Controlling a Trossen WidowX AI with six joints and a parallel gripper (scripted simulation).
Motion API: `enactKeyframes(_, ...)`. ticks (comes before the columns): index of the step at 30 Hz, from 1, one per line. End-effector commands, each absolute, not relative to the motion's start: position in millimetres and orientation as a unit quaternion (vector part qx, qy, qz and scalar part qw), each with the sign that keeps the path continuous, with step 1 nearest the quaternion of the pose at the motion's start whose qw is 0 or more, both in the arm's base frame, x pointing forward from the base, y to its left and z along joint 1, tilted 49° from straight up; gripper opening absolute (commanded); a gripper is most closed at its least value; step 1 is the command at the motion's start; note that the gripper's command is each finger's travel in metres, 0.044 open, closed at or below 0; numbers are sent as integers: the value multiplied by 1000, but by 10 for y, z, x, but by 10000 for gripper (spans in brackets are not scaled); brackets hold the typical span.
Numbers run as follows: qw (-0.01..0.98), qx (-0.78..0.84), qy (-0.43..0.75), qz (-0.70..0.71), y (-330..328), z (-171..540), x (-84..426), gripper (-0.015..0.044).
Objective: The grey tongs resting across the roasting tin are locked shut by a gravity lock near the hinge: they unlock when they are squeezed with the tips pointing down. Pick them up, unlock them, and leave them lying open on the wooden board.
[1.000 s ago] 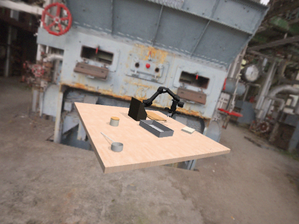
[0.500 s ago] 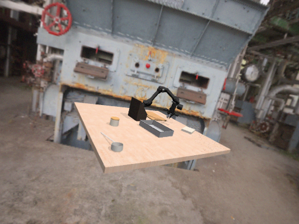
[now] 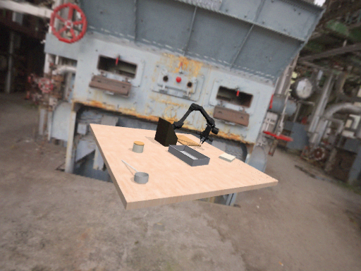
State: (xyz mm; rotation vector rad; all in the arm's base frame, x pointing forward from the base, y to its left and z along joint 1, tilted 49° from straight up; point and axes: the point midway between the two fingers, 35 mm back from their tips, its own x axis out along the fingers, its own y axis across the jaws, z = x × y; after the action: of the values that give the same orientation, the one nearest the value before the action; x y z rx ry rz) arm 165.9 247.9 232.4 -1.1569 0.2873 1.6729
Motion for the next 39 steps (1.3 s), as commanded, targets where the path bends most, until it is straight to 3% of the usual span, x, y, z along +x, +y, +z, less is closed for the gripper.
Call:
enactKeyframes(1, 513, -493, 115, 693, 2536, 2368, 1545, -150)
enactKeyframes(39, 479, -563, 48, 671, 2868, 2619, 333, -150)
